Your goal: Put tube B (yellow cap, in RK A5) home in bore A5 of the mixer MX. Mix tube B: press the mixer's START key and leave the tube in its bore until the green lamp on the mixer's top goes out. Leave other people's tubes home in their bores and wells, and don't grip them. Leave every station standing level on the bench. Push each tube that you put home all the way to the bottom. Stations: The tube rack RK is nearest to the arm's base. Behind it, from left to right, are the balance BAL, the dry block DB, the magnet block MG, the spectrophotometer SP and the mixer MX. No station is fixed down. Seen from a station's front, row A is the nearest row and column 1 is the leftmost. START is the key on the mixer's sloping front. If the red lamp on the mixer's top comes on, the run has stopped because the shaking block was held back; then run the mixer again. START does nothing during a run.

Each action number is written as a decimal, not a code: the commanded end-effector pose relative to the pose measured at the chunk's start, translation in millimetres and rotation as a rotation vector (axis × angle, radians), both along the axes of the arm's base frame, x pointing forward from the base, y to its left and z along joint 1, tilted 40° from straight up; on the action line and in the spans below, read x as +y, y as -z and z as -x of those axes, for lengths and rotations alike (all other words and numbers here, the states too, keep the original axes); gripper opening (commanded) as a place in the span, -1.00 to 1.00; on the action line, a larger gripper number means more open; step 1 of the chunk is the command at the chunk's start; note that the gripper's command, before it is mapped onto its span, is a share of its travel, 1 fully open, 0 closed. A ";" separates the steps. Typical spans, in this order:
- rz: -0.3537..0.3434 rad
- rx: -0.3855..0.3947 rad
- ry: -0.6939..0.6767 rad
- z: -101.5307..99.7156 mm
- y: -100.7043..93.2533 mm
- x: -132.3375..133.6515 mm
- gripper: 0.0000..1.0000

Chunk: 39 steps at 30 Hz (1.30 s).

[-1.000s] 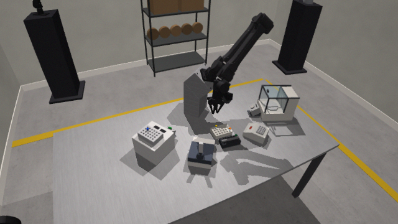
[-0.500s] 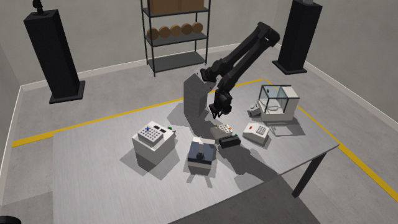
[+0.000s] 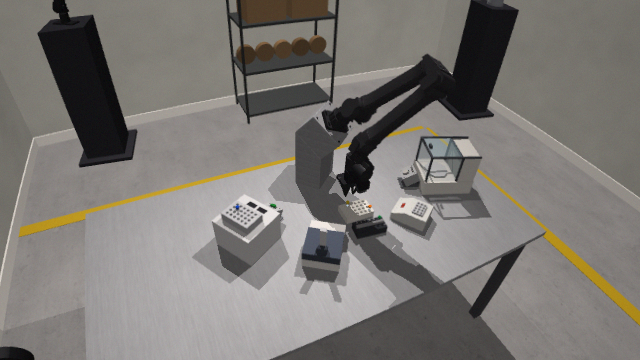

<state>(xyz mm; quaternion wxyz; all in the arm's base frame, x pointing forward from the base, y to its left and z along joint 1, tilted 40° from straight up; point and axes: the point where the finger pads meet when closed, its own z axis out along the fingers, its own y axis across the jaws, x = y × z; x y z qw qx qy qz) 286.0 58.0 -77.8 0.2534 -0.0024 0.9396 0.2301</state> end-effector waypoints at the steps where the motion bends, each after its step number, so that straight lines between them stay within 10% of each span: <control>1: -0.013 0.004 0.041 2.0 -5.3 -6.0 -0.28; 39: -0.009 0.001 0.015 -6.4 3.8 3.5 -0.28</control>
